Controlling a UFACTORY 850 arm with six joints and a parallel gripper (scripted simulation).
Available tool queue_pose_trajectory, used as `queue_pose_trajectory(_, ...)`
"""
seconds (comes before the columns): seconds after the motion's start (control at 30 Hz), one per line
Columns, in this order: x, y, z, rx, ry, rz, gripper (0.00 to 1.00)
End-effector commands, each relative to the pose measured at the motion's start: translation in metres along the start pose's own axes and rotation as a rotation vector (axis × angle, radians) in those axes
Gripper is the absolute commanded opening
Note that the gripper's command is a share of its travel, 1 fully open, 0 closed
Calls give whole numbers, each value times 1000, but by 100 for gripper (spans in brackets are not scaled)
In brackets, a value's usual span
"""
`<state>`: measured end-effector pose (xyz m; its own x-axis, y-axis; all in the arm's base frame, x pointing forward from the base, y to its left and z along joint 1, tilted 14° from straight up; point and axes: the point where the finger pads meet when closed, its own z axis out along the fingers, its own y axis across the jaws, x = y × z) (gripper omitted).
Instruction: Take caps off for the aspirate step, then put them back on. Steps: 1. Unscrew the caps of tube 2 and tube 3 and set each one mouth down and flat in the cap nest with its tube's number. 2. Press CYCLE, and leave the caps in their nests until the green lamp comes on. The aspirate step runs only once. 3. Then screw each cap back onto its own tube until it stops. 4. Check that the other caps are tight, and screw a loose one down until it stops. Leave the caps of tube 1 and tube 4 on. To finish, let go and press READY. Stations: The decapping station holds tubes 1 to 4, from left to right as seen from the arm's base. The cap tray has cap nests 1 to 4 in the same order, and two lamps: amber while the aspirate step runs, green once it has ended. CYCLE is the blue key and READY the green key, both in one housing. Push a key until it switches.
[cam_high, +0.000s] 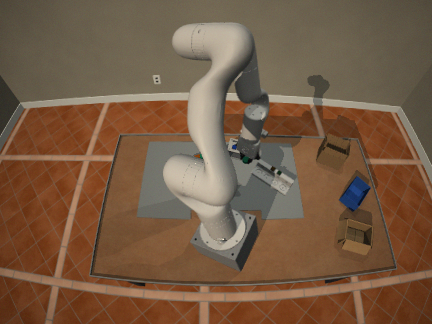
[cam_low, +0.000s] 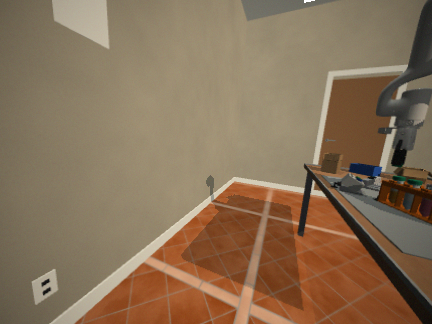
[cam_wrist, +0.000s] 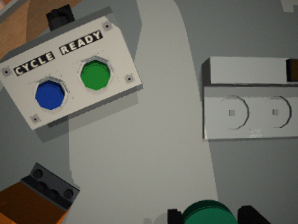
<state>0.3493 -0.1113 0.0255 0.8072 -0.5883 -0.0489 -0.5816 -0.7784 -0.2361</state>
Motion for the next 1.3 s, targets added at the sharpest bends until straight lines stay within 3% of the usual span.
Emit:
queue_pose_trajectory(0.0, 14, 20, 0, 2, 0, -2, 0)
queue_pose_trajectory(0.6, 69, 109, 0, 2, 0, -2, 0)
queue_pose_trajectory(0.93, 69, 109, 0, 2, 0, -2, 0)
queue_pose_trajectory(1.27, 69, 109, 40, 2, 0, -2, 0)
